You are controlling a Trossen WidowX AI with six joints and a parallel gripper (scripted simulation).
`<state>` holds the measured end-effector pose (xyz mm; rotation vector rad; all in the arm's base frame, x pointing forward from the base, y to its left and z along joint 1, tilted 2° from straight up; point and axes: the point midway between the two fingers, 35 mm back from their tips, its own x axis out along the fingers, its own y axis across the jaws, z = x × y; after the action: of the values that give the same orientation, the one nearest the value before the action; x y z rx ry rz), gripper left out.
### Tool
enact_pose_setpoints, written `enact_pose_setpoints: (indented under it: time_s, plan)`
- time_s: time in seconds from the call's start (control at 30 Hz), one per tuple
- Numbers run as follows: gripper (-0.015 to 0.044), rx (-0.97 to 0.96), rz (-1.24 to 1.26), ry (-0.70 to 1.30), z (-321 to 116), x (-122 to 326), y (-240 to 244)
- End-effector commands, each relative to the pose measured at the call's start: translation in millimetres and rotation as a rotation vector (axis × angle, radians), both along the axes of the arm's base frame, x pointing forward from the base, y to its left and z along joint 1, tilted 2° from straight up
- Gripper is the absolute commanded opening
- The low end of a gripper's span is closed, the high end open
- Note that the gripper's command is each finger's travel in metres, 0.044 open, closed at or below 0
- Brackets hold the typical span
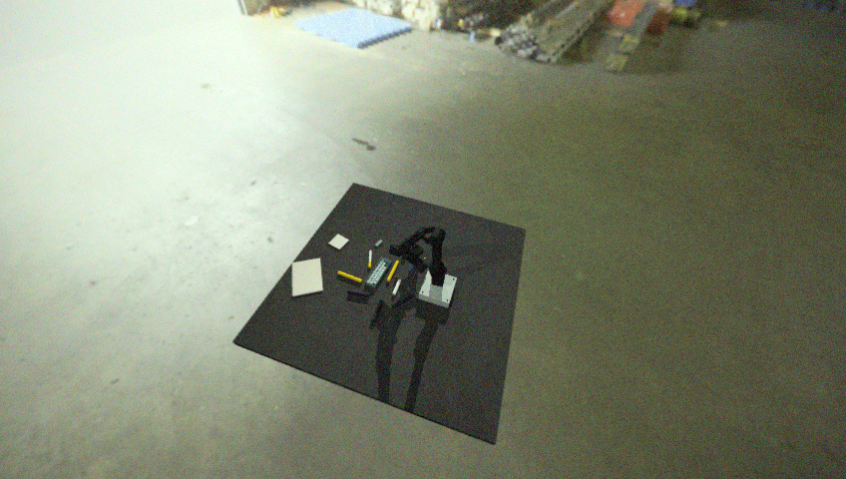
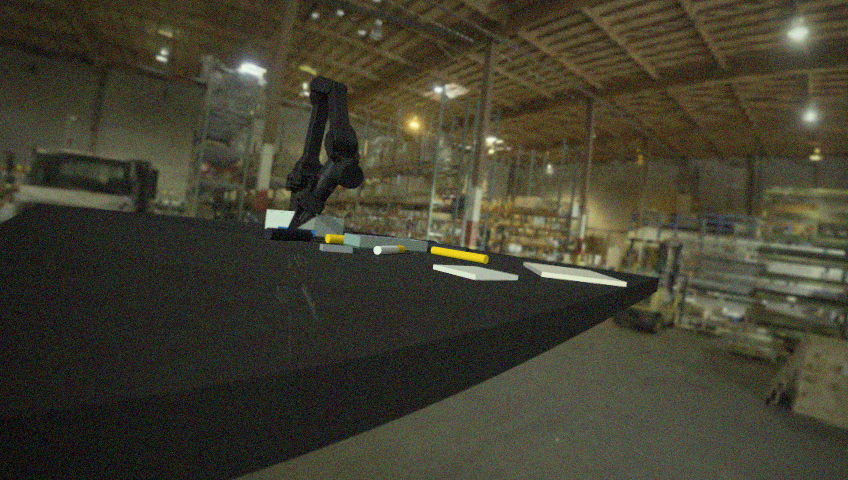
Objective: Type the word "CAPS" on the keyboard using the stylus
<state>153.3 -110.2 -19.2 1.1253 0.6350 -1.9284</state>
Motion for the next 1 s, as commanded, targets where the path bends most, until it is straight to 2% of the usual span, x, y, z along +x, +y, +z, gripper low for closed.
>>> enact_pose_setpoints:
  time_s: [0.0, 0.2, 0.47, 0.97]
  plan:
    - [0.0000, -0.002, 0.001, -0.007, 15.3, 3.0, -1.3]
    - [0.0000, -0.002, 0.001, -0.007, 43.9, 1.7, -1.8]
    - [0.0000, 0.023, 0.000, -0.010, 40.5, 4.7, 0.5]
    - [0.0000, 0.562, 0.105, -0.098, 35.0, 74.2, 48.7]
